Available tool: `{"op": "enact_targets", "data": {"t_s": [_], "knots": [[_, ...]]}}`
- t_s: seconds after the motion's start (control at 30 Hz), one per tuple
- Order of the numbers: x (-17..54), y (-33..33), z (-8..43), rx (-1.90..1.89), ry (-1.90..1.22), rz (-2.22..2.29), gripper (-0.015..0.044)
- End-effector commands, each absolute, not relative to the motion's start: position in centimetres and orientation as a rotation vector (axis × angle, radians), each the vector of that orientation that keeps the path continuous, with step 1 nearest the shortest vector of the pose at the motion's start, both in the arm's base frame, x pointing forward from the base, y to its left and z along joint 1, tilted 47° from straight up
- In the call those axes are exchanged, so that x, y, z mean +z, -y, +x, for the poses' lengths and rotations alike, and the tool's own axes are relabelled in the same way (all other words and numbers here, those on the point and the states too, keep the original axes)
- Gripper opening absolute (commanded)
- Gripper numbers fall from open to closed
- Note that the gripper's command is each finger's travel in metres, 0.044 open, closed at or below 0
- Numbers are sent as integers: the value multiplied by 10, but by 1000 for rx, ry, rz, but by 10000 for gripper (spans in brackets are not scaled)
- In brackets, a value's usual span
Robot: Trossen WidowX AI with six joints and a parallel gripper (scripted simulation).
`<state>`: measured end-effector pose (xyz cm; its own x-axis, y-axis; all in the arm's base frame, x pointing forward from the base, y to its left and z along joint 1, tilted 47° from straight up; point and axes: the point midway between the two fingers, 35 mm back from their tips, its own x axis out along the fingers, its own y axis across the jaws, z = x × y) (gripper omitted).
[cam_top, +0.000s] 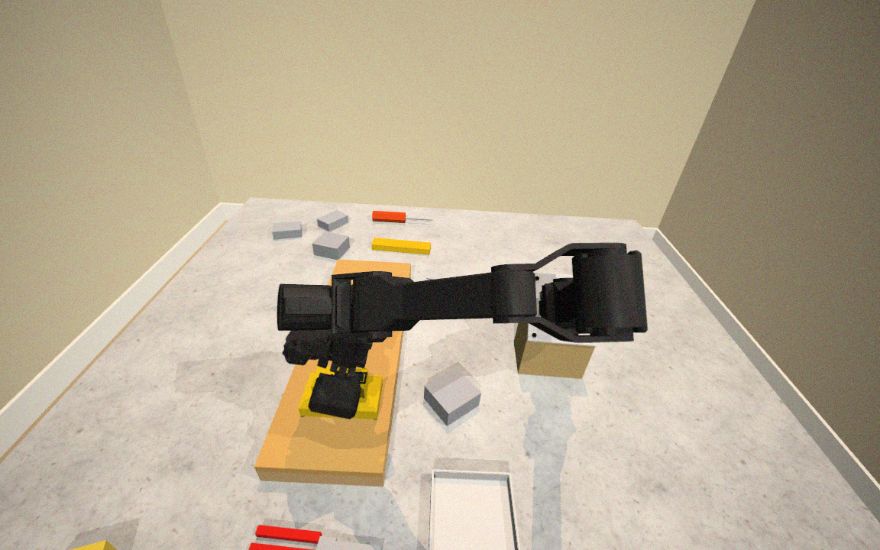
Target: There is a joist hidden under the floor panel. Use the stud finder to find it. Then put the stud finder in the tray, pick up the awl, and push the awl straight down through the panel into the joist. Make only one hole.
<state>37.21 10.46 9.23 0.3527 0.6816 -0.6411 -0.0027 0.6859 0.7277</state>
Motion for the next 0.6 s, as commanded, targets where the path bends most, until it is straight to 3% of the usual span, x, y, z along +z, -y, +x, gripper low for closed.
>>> {"op": "enact_targets", "data": {"t_s": [0.0,0.57], "knots": [[84,-97,372,490,-1142,712,0],[62,-77,372,489,-1143,711,0]]}}
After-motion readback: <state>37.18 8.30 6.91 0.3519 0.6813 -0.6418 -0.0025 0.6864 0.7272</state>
